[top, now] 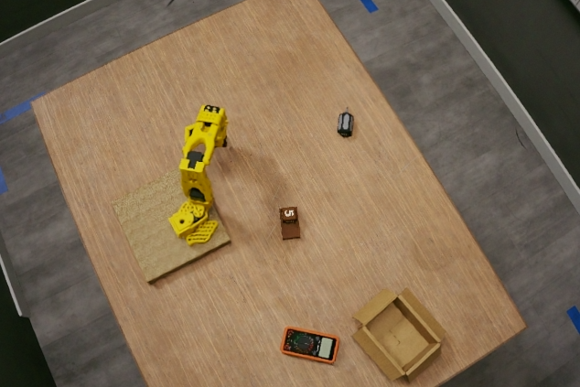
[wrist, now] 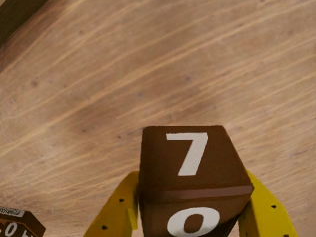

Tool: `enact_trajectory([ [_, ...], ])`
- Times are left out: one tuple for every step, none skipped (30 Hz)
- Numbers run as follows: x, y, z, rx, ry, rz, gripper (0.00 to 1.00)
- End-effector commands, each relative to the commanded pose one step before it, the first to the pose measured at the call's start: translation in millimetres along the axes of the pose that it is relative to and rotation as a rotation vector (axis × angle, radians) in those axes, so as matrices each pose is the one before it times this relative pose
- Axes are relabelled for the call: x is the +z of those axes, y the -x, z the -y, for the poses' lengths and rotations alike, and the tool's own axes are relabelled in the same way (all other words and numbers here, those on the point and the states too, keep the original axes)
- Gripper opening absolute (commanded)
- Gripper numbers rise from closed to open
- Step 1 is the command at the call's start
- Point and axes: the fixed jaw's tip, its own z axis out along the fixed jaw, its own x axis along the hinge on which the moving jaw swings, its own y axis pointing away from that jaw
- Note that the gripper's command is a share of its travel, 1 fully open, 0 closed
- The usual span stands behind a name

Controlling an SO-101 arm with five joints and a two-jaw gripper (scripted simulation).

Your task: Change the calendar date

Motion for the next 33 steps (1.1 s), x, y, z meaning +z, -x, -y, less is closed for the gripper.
enact_trajectory([
  [-3.934,-3.16,1.98,0.05137,-0.02075,-0.00167,0.0],
  [0.107,-0.9,-0.07,0.02329,-0.00003,0.00023,0.0],
  [0.108,-0.99,-0.06,0.02548,-0.00003,0.00023,0.0],
  [0.126,-1.08,-0.03,0.02771,0.00001,0.00024,0.0],
  [0.132,-1.17,-0.01,0.02991,-0.00002,0.00026,0.0],
  [0.143,-1.25,0.02,0.03205,0.00001,0.0003,0.0],
  [0.155,-1.34,0.06,0.03415,0.00001,0.00031,0.0],
  [0.16,-1.42,0.12,0.03619,0.00001,0.00033,0.0],
  [0.171,-1.49,0.17,0.03821,0.0,0.00034,0.0],
  [0.183,-1.56,0.23,0.04006,0.00006,0.00035,0.0],
  [0.188,-1.62,0.3,0.04191,0.00003,0.0004,0.0],
  [0.193,-1.68,0.38,0.04358,0.00005,0.00038,0.0],
  [0.21,-1.73,0.47,0.04521,0.00008,0.00039,0.0],
  [0.209,-1.77,0.55,0.04669,0.00011,0.00043,0.0],
  [0.22,-1.81,0.65,0.04804,0.0001,0.00042,0.0],
  [0.224,-1.83,0.75,0.04933,0.00015,0.00039,0.0],
  [0.0,0.0,0.0,0.0,0.0,0.0,0.0],
  [0.0,0.0,0.0,0.0,0.0,0.0,0.0],
  [0.232,-1.84,0.85,0.05039,0.00016,0.00045,0.0],
  [0.236,-1.85,0.95,0.05137,0.00018,0.00042,0.0],
  [0.241,-1.84,1.06,0.05221,0.00018,0.00045,0.0],
  [0.246,-1.82,1.16,0.0529,0.00021,0.00041,0.0],
  [0.245,-1.79,1.27,0.05341,0.00024,0.00044,0.0],
  [0.25,-1.76,1.37,0.05382,0.00026,0.0004,0.0],
  [0.254,-1.7,1.46,0.05404,0.00027,0.00043,0.0],
  [0.253,-1.65,1.56,0.0541,0.00029,0.0004,0.0],
  [0.252,-1.58,1.64,0.05404,0.00028,0.00037,0.0],
  [0.257,-1.51,1.72,0.05382,0.00035,0.00038,0.0],
  [0.25,-1.44,1.78,0.05341,0.00031,0.00036,0.0],
  [0.255,-1.34,1.84,0.05287,0.00034,0.00035,0.0],
  [0.248,-1.25,1.88,0.05221,0.00036,0.00031,0.0],
  [0.247,-1.16,1.92,0.0514,0.00036,0.00031,0.0],
  [0.24,-1.07,1.95,0.05039,0.00039,0.00029,0.0],
])
